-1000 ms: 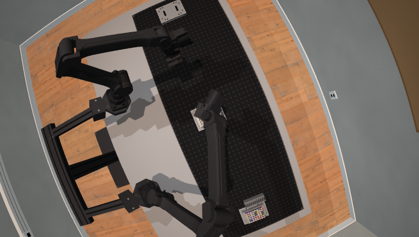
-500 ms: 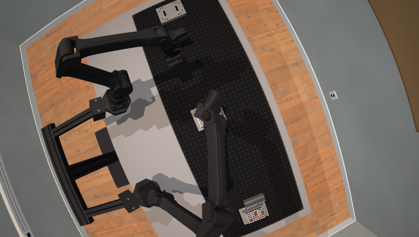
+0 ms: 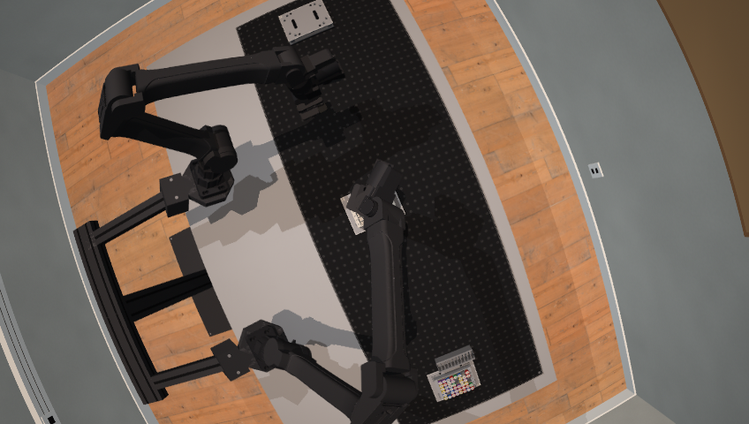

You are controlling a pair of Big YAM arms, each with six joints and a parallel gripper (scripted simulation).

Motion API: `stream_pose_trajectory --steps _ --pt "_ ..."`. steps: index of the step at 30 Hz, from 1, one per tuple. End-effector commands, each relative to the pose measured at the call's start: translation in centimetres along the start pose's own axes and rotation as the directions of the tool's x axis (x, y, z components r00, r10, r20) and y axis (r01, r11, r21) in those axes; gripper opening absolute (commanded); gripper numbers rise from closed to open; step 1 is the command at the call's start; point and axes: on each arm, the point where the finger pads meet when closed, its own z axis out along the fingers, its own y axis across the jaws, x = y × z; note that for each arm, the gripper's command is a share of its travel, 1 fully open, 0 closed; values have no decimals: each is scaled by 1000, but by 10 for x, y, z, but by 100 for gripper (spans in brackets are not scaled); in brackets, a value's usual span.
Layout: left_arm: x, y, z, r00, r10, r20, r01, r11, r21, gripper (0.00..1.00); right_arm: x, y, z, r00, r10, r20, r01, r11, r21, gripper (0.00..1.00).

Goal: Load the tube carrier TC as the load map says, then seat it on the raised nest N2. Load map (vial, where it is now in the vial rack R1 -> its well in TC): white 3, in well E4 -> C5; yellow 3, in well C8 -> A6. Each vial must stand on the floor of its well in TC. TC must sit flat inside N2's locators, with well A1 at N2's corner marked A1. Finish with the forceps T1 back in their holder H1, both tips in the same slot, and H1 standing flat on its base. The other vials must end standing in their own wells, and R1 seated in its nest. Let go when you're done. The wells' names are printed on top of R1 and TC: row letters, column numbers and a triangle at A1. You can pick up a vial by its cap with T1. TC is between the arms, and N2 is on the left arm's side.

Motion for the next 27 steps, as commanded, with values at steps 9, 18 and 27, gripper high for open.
stream_pose_trajectory --steps 9,18,27 --pt "-12 2 -8 1000 7 28 -7 1000 2 100 -9 -15 -5 1000 19 9 -19 1000 7 7" --pt "-12 2 -8 1000 7 28 -7 1000 2 100 -10 -8 1 1000 9 8 -9 1000 4 7" --pt "-12 2 -8 1000 7 28 -7 1000 2 100 -11 -6 6 1000 12 10 -12 1000 4 7"
